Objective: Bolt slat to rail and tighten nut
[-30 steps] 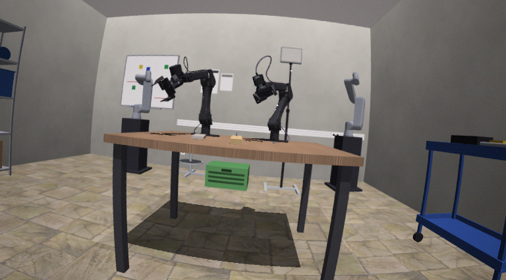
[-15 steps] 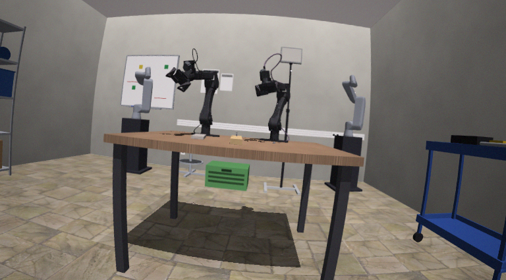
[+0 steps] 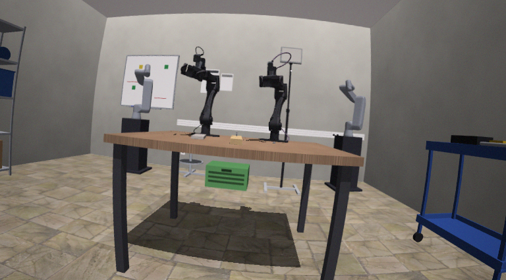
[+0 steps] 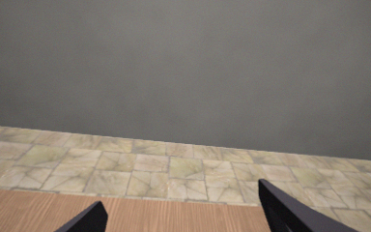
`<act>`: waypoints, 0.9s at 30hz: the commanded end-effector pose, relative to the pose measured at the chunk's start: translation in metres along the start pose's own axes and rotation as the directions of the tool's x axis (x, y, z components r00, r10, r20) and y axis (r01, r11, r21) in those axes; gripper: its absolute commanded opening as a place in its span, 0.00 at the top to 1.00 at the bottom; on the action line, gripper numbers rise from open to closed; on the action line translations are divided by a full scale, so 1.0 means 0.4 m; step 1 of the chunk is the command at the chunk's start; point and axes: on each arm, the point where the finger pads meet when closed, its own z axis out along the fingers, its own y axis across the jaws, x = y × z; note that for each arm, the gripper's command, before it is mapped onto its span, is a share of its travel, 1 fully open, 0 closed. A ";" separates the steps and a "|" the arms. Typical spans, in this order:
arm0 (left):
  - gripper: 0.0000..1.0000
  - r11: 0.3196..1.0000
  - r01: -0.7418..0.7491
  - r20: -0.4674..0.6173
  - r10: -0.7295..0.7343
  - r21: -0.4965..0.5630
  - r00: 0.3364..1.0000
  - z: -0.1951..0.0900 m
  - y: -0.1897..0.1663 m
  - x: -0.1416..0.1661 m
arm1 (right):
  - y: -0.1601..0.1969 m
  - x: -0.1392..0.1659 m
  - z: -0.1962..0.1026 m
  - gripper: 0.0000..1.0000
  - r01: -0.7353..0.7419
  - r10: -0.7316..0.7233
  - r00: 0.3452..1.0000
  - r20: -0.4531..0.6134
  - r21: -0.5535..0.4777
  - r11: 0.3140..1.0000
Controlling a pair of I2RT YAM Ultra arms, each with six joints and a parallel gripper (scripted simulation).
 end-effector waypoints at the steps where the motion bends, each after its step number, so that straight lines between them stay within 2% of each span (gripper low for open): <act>1: 0.00 0.993 0.059 0.145 -0.073 0.098 0.987 -0.022 -0.002 -0.127 | 0.031 -0.077 -0.059 0.00 -0.189 0.191 0.975 0.115 -0.030 0.982; 5: 0.00 0.989 0.066 0.197 -0.092 0.132 0.976 -0.030 0.010 -0.167 | 0.057 -0.116 -0.102 0.00 -0.291 0.302 0.940 0.162 -0.083 0.953; 9: 0.00 0.988 0.066 0.203 -0.094 0.137 0.975 -0.032 0.012 -0.173 | 0.060 -0.121 -0.107 0.00 -0.304 0.316 0.934 0.167 -0.091 0.948; 14: 0.00 0.988 0.066 0.194 -0.093 0.141 0.977 -0.031 0.007 -0.167 | 0.068 -0.100 -0.091 0.00 -0.304 0.315 0.939 0.136 -0.091 0.948; 15: 0.00 0.988 0.066 0.191 -0.092 0.141 0.977 -0.031 0.007 -0.165 | 0.060 -0.121 -0.097 0.00 -0.304 0.315 0.936 0.155 -0.090 0.948; 16: 0.00 0.989 0.059 0.164 -0.082 0.137 0.983 -0.017 0.002 -0.135 | 0.057 -0.120 -0.097 0.00 -0.305 0.315 0.937 0.152 -0.087 0.948; 22: 0.00 0.989 0.059 0.164 -0.082 0.137 0.983 -0.017 0.002 -0.135 | 0.088 -0.032 -0.074 0.00 -0.290 0.294 0.955 0.038 -0.086 0.953; 27: 0.00 0.989 0.059 0.164 -0.082 0.137 0.983 -0.017 0.002 -0.135 | 0.099 0.003 -0.070 0.00 -0.279 0.279 0.960 -0.009 -0.087 0.956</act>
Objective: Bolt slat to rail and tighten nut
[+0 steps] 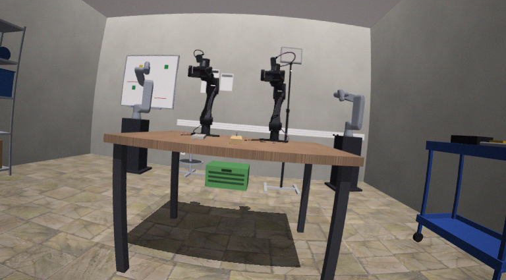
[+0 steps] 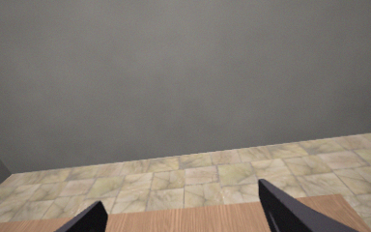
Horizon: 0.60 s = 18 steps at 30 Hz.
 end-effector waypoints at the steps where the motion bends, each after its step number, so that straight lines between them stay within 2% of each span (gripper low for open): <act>1: 0.00 1.000 0.005 0.025 -0.005 0.010 1.000 -0.005 -0.004 -0.026 | 0.006 0.075 0.011 0.00 0.012 -0.013 0.996 -0.092 -0.003 1.000; 12: 0.00 1.000 0.005 0.025 -0.005 0.010 1.000 -0.005 -0.004 -0.026 | 0.008 0.210 0.001 0.00 0.028 -0.030 0.963 -0.266 -0.013 1.000; 14: 0.00 1.000 0.005 0.025 -0.005 0.010 1.000 -0.005 -0.004 -0.026 | 0.008 0.210 0.001 0.00 0.028 -0.030 0.963 -0.266 -0.013 1.000; 18: 0.00 1.000 0.005 0.025 -0.005 0.010 1.000 -0.005 -0.004 -0.026 | 0.009 0.259 -0.008 0.00 0.033 -0.037 0.944 -0.329 -0.017 0.999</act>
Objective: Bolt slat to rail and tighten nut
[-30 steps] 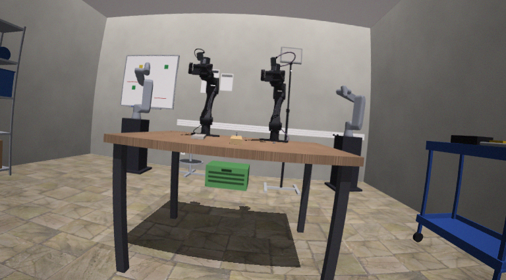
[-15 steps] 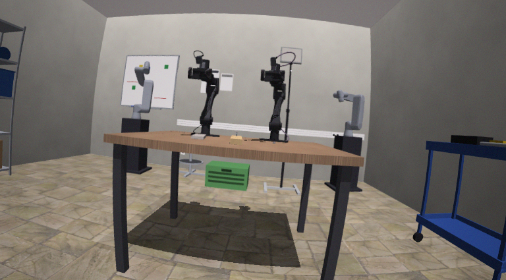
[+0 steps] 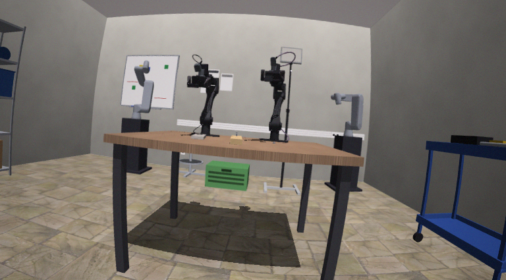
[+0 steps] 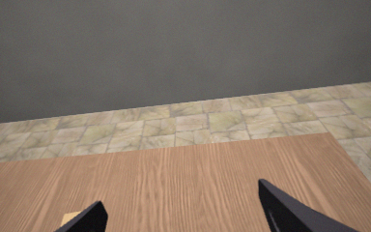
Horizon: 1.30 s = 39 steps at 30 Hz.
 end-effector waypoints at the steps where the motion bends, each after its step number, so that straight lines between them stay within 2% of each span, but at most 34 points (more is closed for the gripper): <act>1: 0.00 1.000 0.005 0.025 -0.005 0.010 1.000 -0.005 -0.003 -0.027 | 0.009 0.070 0.012 0.00 0.015 -0.016 0.996 -0.090 -0.006 1.000; 11: 0.00 1.000 0.005 0.025 -0.005 0.010 1.000 -0.005 -0.003 -0.027 | 0.013 0.194 0.008 0.00 0.029 -0.033 0.967 -0.253 -0.018 0.999; 16: 0.00 1.000 0.005 0.025 -0.005 0.010 1.000 -0.005 -0.003 -0.027 | 0.014 0.229 0.002 0.00 0.033 -0.039 0.954 -0.299 -0.023 0.999; 28: 0.00 1.000 0.005 0.025 -0.005 0.010 1.000 -0.005 -0.003 -0.027 | 0.019 0.375 -0.031 0.00 0.045 -0.061 0.872 -0.486 -0.046 0.998; 30: 0.00 1.000 0.005 0.025 -0.005 0.010 1.000 -0.005 -0.003 -0.027 | 0.019 0.375 -0.031 0.00 0.045 -0.061 0.872 -0.486 -0.046 0.998; 39: 0.00 1.000 0.005 0.025 -0.005 0.010 1.000 -0.005 -0.003 -0.027 | 0.023 0.478 -0.074 0.00 0.049 -0.080 0.785 -0.615 -0.066 0.997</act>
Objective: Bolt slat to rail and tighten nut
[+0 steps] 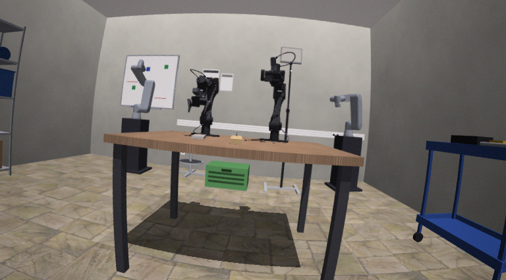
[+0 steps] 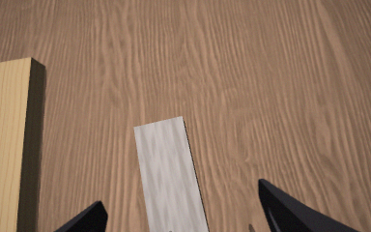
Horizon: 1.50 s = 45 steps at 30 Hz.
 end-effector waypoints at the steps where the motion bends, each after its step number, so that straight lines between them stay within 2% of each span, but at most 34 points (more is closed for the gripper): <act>1: 0.00 1.000 0.005 0.025 -0.005 0.010 1.000 -0.005 -0.003 -0.027 | 0.012 0.072 0.016 0.00 0.022 -0.022 0.994 -0.102 -0.011 1.000; 10: 0.00 1.000 0.005 0.025 -0.005 0.010 1.000 -0.005 -0.003 -0.027 | 0.019 0.157 0.018 0.00 0.030 -0.035 0.975 -0.219 -0.025 0.999; 23: 0.00 1.000 0.005 0.025 -0.005 0.010 1.000 -0.005 -0.003 -0.027 | 0.033 0.318 0.000 0.00 0.043 -0.066 0.894 -0.443 -0.062 0.997; 26: 0.00 1.000 0.005 0.025 -0.005 0.010 1.000 -0.005 -0.003 -0.027 | 0.033 0.327 -0.005 0.00 0.039 -0.062 0.890 -0.452 -0.061 0.997; 36: 0.00 1.000 0.005 0.025 -0.005 0.010 1.000 -0.005 -0.003 -0.027 | 0.043 0.442 -0.042 0.00 0.044 -0.093 0.788 -0.609 -0.096 0.994; 45: 0.00 1.000 0.005 0.025 -0.005 0.010 1.000 -0.005 -0.003 -0.027 | 0.043 0.442 -0.040 0.00 0.040 -0.089 0.789 -0.608 -0.093 0.995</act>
